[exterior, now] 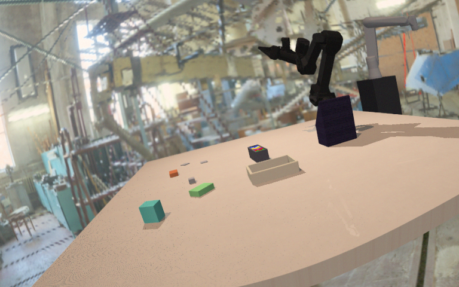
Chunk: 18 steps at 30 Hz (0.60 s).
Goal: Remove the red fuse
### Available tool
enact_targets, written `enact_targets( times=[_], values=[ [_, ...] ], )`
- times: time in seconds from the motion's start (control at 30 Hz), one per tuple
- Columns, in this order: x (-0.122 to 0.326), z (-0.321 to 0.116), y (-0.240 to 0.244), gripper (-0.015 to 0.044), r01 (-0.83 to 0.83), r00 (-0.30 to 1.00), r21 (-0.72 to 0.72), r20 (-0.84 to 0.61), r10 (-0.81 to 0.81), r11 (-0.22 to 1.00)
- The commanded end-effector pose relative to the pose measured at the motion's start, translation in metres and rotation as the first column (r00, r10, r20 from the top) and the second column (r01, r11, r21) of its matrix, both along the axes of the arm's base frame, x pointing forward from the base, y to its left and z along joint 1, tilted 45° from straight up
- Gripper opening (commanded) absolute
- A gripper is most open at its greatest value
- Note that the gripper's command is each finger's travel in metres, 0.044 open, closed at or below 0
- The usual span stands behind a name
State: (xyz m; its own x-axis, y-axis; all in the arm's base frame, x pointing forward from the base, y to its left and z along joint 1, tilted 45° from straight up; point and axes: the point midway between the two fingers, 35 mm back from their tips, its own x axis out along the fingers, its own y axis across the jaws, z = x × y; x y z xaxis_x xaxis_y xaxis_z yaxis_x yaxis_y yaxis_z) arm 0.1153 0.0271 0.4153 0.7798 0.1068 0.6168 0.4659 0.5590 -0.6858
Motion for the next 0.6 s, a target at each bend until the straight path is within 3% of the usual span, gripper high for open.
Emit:
enact_targets(
  times=[0.0, 0.2, 0.4, 0.57],
  values=[
    [0.000, 0.000, -0.003, 0.0374, 0.003, 1.000, 0.009, 0.000, -0.003, 1.000],
    [0.008, 0.017, -0.069, 0.0216, -0.076, 0.997, 0.343, 0.057, 0.060, 0.936],
    [0.044, 0.011, -0.141, 0.0065, -0.141, 0.990, 0.689, 0.080, 0.119, 0.711],
    [0.097, -0.026, -0.187, 0.0065, -0.067, 0.990, 0.894, 0.005, 0.139, 0.443]
  ],
)
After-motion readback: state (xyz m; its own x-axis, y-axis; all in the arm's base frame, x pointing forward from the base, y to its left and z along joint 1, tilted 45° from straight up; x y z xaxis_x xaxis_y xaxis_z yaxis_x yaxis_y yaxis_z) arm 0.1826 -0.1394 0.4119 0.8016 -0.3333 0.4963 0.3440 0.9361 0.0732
